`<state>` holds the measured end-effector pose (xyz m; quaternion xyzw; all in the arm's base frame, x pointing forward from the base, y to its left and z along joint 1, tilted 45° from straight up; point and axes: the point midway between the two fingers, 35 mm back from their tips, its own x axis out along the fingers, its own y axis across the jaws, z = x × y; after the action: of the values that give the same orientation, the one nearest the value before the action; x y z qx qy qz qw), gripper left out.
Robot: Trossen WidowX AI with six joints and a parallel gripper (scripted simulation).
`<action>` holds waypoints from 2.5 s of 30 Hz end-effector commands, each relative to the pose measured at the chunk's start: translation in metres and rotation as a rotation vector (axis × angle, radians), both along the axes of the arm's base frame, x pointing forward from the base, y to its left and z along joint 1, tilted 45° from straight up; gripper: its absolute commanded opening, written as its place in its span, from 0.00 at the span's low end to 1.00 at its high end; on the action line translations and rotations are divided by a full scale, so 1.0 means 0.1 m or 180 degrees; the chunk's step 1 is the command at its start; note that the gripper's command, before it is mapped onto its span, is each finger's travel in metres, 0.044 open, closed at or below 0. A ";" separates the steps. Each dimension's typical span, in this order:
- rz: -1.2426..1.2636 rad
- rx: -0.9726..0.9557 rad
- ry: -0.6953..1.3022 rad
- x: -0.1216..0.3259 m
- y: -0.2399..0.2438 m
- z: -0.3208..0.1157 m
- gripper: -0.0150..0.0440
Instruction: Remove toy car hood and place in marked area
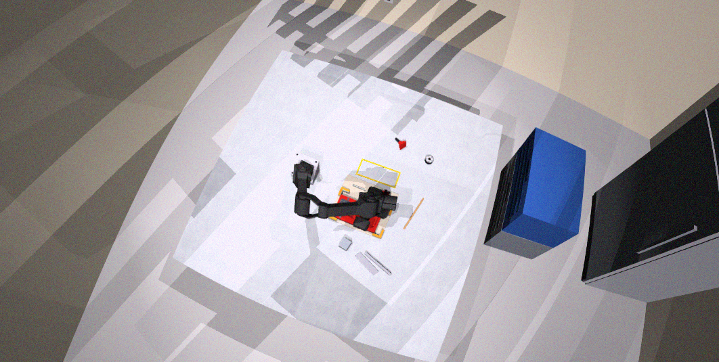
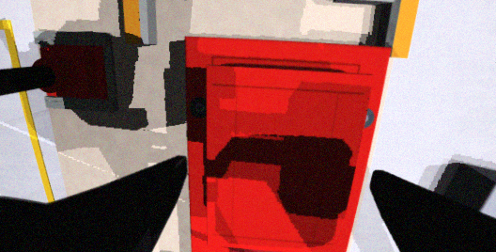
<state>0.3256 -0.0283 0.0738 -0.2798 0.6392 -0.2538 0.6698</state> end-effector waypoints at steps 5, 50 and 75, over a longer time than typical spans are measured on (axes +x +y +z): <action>0.0012 -0.0012 0.0003 0.01 -0.03 -0.03 1.00; 0.0000 0.0000 0.0000 0.00 -0.04 -0.05 0.25; 0.0000 0.0002 0.0001 0.00 0.07 0.07 0.25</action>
<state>0.3244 -0.0247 0.0784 -0.2817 0.6409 -0.2547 0.6671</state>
